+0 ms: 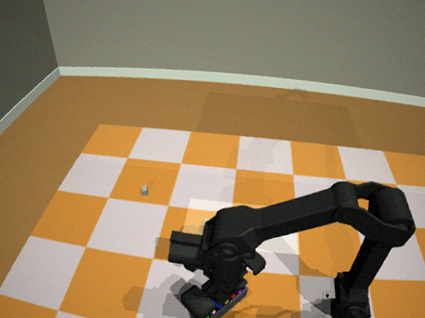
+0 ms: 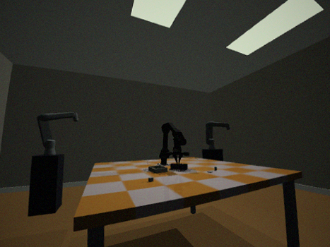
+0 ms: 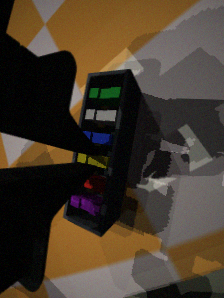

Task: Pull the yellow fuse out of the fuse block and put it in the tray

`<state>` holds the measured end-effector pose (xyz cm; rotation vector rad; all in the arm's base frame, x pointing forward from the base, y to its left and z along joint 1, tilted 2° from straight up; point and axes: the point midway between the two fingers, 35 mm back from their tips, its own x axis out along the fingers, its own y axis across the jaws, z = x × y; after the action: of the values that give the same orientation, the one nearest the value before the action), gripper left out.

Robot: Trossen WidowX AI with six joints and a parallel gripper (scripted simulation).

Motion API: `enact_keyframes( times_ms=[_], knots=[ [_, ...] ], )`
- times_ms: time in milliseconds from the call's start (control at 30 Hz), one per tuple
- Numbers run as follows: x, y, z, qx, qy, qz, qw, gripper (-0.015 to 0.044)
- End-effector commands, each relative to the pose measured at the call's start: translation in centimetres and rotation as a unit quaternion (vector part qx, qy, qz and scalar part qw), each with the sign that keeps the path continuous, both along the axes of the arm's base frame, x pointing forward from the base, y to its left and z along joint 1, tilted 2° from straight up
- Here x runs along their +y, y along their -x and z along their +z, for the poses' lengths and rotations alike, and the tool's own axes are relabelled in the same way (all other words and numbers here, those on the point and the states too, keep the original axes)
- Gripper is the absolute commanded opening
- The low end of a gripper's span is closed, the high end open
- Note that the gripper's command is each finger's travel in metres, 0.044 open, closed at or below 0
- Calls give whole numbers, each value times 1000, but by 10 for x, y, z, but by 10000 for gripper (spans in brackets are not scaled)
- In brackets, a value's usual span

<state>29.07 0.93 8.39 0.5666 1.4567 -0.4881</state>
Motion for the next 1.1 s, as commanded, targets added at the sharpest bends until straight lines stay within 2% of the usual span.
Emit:
enact_keyframes(
  times_ms=[0,1067],
  knots=[
    [0,0,2,0,0,0,1000,0],
    [-1,0,18,0,1,-1,1000,0]
  ],
)
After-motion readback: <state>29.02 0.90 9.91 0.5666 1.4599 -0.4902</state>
